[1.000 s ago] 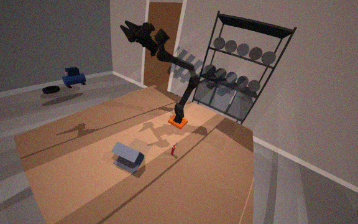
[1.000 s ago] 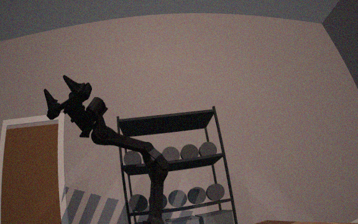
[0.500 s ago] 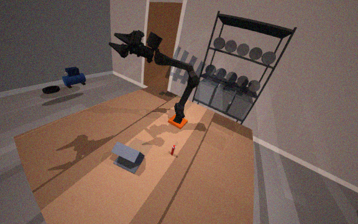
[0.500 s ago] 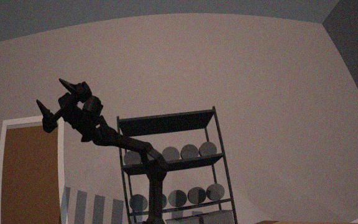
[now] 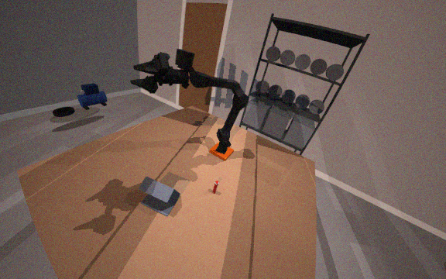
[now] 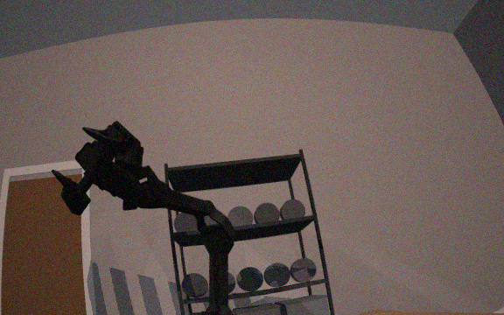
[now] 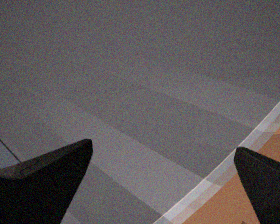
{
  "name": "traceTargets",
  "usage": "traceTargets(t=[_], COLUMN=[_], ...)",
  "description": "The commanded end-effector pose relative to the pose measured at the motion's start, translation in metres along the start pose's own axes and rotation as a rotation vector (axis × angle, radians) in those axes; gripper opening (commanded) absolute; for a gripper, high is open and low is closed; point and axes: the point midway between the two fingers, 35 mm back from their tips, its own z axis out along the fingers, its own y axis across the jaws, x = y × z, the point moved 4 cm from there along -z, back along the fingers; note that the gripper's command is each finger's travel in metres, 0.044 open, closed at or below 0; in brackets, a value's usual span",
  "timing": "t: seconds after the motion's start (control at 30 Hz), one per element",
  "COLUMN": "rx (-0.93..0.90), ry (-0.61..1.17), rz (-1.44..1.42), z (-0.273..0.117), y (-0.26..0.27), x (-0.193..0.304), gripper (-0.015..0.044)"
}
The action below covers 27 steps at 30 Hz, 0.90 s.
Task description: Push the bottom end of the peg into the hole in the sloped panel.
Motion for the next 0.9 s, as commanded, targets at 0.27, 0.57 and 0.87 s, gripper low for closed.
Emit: traceTargets(t=[0.27,0.57,0.87], rx=[0.095,0.211,0.359], ry=[0.198,0.355,0.494], rz=[0.250,0.437,0.593], z=[0.015,0.018,0.012], y=[0.003,0.006,0.010], x=[0.071,0.127,0.183], gripper=[0.0440,0.0440,0.0440])
